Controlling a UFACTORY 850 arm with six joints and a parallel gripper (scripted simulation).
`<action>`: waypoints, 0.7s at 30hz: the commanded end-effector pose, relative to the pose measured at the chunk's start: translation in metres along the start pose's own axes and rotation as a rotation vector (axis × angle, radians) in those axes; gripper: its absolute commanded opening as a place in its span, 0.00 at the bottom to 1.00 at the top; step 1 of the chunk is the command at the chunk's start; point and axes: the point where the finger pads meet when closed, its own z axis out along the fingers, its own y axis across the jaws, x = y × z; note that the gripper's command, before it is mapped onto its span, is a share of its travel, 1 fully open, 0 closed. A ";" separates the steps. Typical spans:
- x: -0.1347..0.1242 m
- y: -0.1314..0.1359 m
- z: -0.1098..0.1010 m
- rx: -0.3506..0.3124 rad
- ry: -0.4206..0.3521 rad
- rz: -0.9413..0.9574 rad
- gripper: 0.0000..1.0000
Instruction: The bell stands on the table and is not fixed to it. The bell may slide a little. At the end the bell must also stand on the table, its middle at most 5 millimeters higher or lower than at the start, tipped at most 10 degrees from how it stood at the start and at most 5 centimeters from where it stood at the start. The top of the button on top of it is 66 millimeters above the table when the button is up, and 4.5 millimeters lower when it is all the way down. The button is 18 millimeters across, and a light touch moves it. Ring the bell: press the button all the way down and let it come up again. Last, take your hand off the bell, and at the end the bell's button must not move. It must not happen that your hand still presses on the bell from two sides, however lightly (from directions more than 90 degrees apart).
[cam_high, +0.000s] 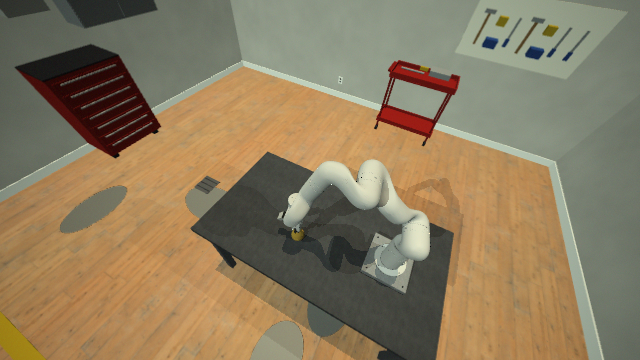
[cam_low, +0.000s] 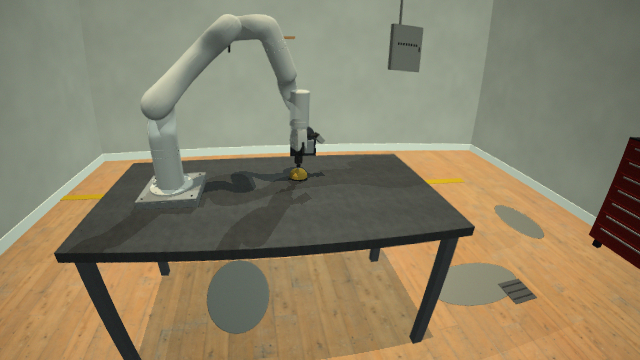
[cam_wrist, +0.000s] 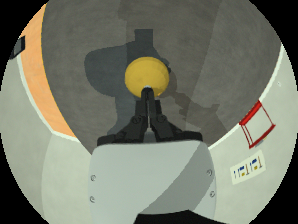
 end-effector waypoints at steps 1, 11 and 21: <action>0.001 0.000 0.000 0.000 0.002 0.000 0.00; 0.001 0.000 0.000 0.000 0.002 0.000 0.00; 0.001 0.000 0.005 0.000 0.002 0.000 0.00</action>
